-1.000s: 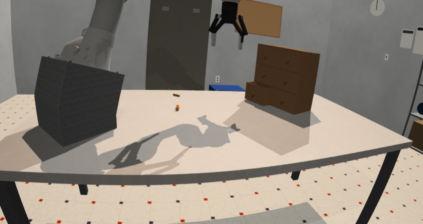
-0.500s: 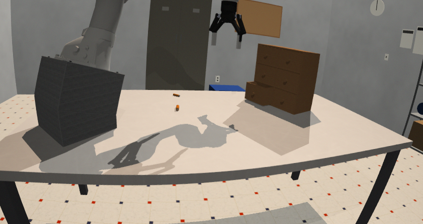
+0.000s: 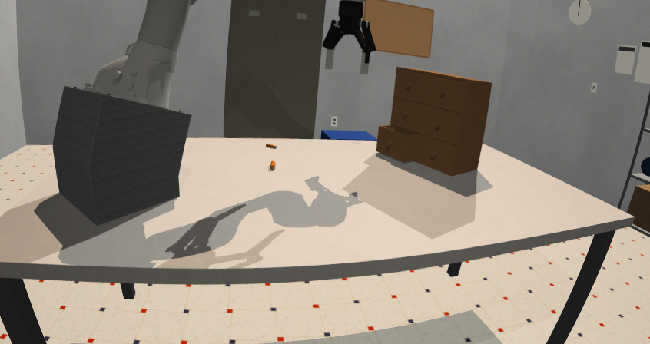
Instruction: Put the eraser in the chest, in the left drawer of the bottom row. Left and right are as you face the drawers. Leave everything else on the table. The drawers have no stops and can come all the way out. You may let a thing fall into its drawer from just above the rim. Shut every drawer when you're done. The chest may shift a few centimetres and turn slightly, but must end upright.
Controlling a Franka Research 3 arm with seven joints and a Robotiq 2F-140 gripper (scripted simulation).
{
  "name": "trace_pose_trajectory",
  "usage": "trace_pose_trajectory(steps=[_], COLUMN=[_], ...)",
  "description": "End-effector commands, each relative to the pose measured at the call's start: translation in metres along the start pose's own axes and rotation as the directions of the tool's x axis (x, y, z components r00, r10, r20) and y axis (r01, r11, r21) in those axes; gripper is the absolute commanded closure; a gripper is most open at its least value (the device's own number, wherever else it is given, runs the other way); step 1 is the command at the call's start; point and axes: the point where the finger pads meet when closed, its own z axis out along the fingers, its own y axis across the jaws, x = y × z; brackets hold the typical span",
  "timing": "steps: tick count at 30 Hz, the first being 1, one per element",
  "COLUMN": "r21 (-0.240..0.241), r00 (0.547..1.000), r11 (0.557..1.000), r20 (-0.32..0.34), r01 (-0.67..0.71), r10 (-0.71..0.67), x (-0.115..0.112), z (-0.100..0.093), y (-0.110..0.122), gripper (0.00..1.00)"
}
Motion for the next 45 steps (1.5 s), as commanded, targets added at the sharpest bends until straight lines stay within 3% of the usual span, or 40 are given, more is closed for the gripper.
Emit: trace_pose_trajectory(steps=[1,45], r21=[-0.002,-0.002], r00=[0.998,0.991], r11=[0.998,0.991], r20=[-0.003,-0.003], r01=[-0.056,-0.136], r10=[0.056,0.136], x=[0.0017,0.0042], z=[-0.0003,-0.0025], y=[0.0013,0.0025], gripper=[0.0,0.0])
